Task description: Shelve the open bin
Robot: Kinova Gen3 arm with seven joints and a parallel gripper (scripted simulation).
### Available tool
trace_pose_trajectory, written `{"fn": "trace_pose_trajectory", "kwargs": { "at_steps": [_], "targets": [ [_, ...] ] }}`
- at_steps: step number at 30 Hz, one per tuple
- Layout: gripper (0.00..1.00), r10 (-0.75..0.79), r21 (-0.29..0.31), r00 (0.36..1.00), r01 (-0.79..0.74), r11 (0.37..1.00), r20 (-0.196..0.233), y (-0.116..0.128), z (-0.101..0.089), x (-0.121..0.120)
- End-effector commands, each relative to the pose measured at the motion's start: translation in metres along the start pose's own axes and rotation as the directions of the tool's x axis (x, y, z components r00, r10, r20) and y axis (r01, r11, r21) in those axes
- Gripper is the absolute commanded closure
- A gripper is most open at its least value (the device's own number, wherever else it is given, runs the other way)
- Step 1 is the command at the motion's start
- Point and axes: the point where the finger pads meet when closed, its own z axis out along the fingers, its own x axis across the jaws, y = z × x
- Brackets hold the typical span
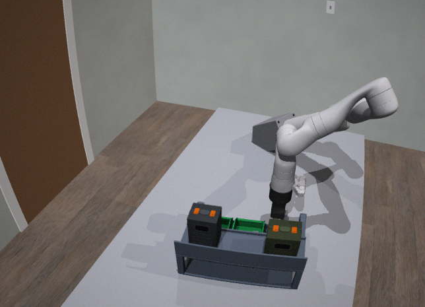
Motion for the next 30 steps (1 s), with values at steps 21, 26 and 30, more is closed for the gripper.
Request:
{"fn": "trace_pose_trajectory", "kwargs": {
  "at_steps": [21,26,30],
  "targets": [
    [1.0,0.0,-0.002,1.0,0.0,1.0,-0.002,0.001,-0.018,-0.016],
    [1.0,0.0,-0.002,1.0,0.0,1.0,-0.002,0.001,-0.02,-0.019],
    [1.0,0.0,-0.002,1.0,0.0,1.0,-0.002,0.001,-0.021,-0.019]
  ]
}}
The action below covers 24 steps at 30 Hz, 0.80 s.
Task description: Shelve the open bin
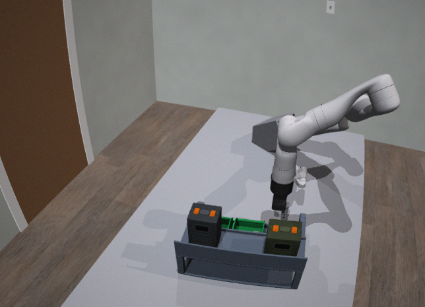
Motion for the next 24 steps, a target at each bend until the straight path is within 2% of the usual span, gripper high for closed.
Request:
{"fn": "trace_pose_trajectory", "kwargs": {
  "at_steps": [1,9,15,17,24],
  "targets": [
    [1.0,0.0,-0.002,1.0,0.0,1.0,-0.002,0.001,-0.001,0.0],
    [1.0,0.0,-0.002,1.0,0.0,1.0,-0.002,0.001,-0.006,0.0],
    [1.0,0.0,-0.002,1.0,0.0,1.0,-0.002,0.001,-0.023,0.0],
    [1.0,0.0,-0.002,1.0,0.0,1.0,-0.002,0.001,-0.023,0.0],
    [1.0,0.0,-0.002,1.0,0.0,1.0,-0.002,0.001,-0.047,0.0]
  ]
}}
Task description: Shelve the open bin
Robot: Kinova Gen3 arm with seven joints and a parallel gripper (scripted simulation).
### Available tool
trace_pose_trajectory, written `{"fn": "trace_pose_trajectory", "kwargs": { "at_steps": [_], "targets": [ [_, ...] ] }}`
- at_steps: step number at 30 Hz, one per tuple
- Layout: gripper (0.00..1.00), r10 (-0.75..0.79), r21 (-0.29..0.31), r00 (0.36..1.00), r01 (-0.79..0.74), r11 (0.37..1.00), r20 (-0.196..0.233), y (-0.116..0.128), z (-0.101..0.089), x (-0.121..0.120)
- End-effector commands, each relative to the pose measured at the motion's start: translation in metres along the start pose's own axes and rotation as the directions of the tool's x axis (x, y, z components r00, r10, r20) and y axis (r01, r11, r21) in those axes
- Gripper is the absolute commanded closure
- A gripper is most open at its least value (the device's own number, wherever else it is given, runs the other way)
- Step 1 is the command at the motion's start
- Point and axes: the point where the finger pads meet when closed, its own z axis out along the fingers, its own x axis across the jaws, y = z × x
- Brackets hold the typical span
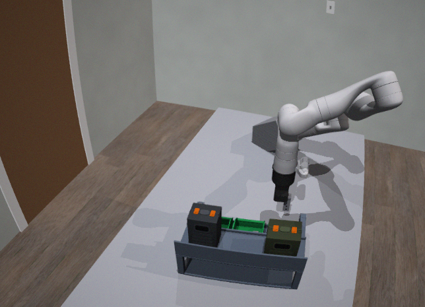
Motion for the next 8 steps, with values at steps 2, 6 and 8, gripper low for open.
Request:
{"fn": "trace_pose_trajectory", "kwargs": {
  "at_steps": [2,6,8],
  "targets": [
    [1.0,-0.002,-0.012,1.0,0.002,1.0,-0.011,0.003,-0.015,0.003],
    [1.0,-0.002,-0.012,1.0,0.002,1.0,-0.011,0.003,-0.022,0.003],
    [1.0,-0.002,-0.012,1.0,0.002,1.0,-0.011,0.003,-0.022,0.003]
  ]
}}
